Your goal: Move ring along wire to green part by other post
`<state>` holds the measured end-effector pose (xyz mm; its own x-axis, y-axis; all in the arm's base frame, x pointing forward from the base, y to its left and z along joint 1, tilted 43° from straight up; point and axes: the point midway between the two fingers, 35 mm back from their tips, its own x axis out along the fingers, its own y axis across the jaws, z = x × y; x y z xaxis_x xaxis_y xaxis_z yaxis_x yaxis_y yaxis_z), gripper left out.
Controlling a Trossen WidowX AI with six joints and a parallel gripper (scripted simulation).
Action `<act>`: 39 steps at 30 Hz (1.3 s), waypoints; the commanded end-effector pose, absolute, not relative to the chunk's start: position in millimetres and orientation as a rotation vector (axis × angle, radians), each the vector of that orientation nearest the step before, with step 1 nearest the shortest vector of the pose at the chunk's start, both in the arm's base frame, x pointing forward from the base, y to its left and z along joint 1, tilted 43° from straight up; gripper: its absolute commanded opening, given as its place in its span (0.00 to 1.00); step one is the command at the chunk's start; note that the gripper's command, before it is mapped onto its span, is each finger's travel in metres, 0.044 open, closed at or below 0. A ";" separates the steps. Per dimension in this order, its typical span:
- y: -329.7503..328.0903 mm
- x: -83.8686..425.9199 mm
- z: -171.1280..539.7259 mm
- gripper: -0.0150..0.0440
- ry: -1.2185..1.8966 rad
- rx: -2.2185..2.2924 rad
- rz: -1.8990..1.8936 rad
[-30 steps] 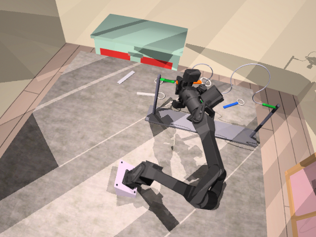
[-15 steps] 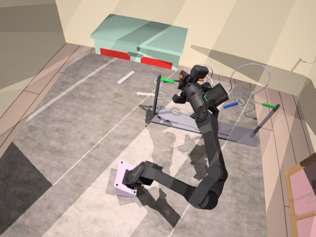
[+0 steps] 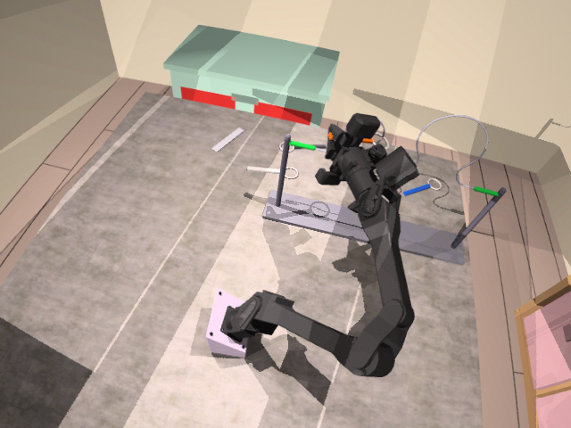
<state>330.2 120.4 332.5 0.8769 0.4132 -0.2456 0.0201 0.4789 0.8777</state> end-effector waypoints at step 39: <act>80.6 334.8 300.6 0.00 0.439 0.209 -0.011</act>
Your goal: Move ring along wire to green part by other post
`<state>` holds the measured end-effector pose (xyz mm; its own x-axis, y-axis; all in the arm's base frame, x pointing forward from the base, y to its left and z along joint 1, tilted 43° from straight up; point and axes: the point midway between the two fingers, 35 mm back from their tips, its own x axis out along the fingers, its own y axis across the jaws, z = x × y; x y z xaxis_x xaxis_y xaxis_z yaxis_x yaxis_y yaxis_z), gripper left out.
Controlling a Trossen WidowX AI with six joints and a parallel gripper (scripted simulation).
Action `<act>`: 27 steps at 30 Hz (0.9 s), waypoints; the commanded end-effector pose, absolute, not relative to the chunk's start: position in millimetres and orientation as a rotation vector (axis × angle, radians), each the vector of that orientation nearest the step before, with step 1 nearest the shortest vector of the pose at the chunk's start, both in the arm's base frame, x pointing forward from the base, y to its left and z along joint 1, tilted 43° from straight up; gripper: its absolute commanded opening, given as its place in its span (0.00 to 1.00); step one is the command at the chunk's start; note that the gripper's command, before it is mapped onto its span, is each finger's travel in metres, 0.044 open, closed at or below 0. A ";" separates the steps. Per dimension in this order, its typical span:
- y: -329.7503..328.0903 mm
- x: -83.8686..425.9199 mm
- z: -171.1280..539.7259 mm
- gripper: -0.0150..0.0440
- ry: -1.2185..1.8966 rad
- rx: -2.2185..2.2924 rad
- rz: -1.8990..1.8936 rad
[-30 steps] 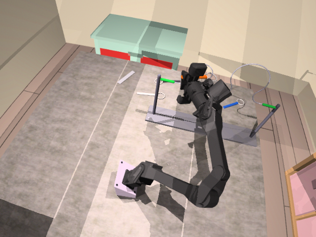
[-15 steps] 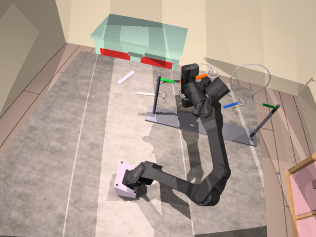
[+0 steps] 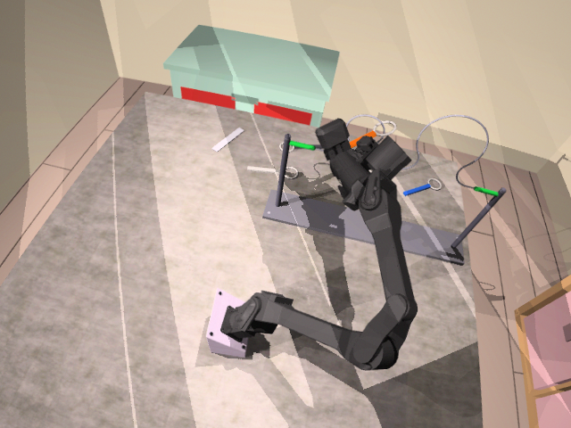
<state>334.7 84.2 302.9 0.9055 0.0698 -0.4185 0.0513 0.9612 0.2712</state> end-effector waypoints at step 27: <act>42.6 336.2 301.5 0.00 0.391 -0.358 -0.184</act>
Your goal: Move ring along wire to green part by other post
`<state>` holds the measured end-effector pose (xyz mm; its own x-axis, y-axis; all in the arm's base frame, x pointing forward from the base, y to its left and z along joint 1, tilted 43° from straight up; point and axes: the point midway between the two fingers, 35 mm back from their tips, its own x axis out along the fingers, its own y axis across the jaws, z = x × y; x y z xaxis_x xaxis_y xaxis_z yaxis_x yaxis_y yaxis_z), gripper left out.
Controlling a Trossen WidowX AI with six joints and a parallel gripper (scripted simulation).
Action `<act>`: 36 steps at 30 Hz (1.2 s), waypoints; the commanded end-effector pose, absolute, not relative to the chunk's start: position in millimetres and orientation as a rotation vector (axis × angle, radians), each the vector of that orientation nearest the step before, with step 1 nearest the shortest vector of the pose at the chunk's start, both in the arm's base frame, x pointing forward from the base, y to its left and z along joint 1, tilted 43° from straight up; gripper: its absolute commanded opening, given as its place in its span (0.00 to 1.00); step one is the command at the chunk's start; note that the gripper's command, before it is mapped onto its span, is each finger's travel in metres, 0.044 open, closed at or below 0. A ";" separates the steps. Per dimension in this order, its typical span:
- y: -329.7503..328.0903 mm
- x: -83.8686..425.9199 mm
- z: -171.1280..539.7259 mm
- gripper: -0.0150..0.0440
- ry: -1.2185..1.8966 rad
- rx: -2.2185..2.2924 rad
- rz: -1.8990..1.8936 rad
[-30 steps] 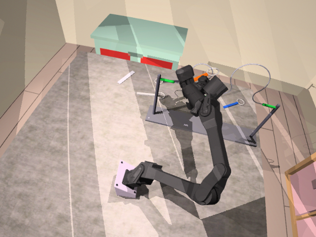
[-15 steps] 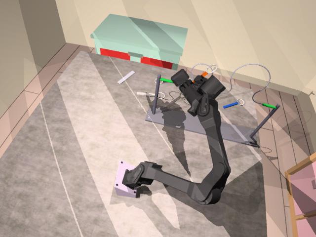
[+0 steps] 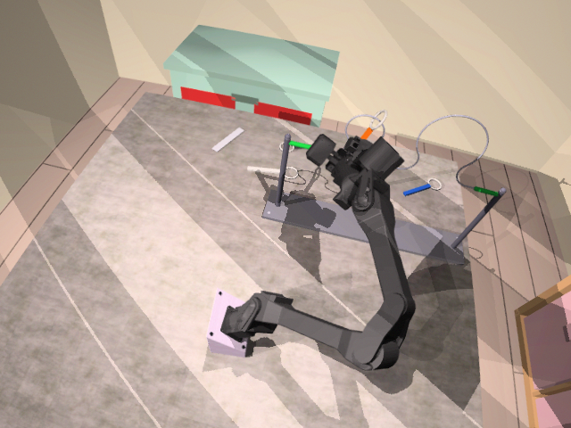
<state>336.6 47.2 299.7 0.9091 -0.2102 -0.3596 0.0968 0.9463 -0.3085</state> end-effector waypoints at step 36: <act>3.9 334.7 335.8 0.00 0.282 -1.134 -0.411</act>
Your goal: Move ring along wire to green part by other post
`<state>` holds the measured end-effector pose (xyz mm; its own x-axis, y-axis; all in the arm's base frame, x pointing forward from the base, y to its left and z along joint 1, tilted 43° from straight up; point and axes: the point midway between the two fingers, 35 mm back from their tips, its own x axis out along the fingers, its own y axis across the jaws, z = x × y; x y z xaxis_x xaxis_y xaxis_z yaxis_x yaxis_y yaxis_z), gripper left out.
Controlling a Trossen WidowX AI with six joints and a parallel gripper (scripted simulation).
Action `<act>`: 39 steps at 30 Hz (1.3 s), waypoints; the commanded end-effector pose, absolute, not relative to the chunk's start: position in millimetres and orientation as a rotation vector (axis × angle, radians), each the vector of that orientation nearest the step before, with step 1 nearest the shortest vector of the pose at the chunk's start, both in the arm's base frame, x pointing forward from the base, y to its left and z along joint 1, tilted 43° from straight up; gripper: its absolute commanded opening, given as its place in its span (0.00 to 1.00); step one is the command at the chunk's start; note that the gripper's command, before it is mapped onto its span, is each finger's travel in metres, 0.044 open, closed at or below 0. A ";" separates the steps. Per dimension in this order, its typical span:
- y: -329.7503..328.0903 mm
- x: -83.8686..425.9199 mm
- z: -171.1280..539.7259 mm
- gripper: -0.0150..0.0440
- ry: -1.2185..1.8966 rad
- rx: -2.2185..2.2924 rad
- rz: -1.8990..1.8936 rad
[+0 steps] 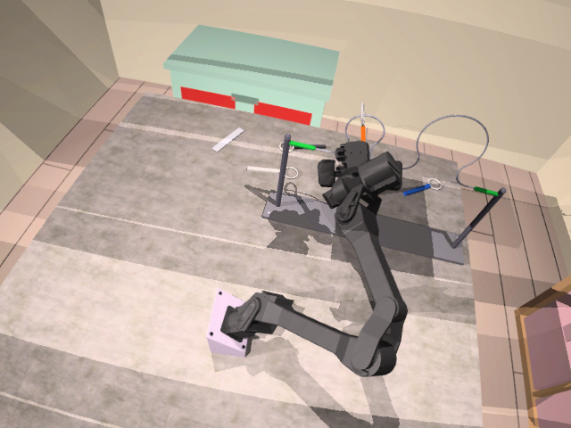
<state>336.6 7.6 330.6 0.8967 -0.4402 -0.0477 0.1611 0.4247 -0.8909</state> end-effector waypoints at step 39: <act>3.4 329.9 391.4 0.00 0.106 -1.966 -0.642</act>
